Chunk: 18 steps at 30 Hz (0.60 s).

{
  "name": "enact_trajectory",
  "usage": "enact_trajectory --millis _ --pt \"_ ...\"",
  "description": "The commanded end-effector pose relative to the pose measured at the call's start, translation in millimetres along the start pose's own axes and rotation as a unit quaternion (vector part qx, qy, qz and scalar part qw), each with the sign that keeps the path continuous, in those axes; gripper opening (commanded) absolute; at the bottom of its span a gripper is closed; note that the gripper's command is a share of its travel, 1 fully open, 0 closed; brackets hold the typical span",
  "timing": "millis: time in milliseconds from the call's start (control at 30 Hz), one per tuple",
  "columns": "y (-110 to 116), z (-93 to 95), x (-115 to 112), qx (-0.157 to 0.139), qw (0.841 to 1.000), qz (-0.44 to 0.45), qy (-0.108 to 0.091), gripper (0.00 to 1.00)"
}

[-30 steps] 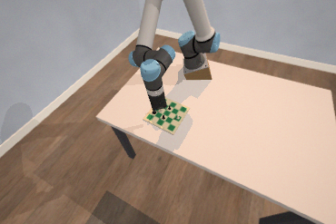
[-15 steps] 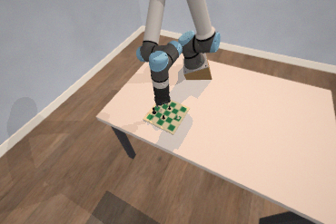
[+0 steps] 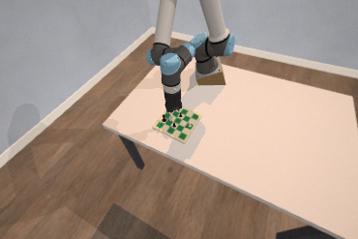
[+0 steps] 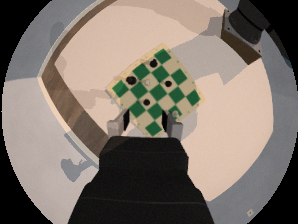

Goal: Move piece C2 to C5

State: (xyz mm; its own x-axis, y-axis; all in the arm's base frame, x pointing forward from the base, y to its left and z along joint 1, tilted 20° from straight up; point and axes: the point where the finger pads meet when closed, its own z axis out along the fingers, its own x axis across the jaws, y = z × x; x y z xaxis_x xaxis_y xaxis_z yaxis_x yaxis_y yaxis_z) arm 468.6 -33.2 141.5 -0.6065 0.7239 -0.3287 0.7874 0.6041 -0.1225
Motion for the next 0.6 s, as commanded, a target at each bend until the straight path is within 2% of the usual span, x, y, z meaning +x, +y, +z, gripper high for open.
enact_trajectory --millis 0,567 --pt "0.2 -0.5 -0.3 -0.001 1.000 0.000 -0.001 1.00" --pt "-0.7 1.7 -0.9 -0.001 0.999 -0.034 -0.001 1.00"
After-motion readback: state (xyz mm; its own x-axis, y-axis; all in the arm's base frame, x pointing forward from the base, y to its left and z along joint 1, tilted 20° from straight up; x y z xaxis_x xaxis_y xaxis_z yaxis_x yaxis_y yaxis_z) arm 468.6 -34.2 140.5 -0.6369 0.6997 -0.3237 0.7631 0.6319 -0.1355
